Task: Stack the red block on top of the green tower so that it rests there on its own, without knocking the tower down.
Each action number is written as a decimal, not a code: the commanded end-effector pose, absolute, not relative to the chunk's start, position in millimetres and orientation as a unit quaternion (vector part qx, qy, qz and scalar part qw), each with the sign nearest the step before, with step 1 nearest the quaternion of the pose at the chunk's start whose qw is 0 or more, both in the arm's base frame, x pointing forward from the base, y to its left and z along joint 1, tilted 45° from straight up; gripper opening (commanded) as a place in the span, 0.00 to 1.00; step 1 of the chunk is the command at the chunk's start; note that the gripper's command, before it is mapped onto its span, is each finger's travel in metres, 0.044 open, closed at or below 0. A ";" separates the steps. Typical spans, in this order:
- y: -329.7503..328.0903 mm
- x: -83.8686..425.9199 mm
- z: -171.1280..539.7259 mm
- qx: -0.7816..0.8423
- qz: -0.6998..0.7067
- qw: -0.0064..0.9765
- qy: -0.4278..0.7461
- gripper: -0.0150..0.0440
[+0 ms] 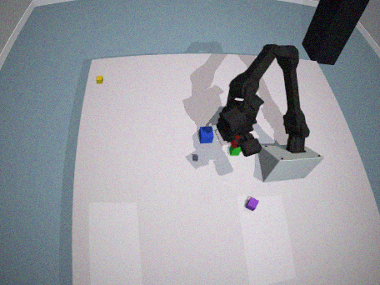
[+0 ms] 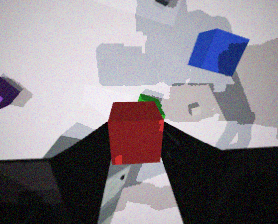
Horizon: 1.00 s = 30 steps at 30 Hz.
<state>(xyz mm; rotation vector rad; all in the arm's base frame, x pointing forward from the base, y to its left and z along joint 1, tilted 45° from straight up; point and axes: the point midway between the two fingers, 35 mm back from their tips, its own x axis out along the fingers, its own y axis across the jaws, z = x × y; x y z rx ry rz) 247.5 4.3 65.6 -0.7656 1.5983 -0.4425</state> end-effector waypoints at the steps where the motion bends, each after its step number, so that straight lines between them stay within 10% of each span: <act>1: -4.9 236.1 72.7 -0.335 -0.191 0.611 0.691 0.25; 30: -56.2 217.0 45.7 -0.341 -0.191 0.607 0.692 0.25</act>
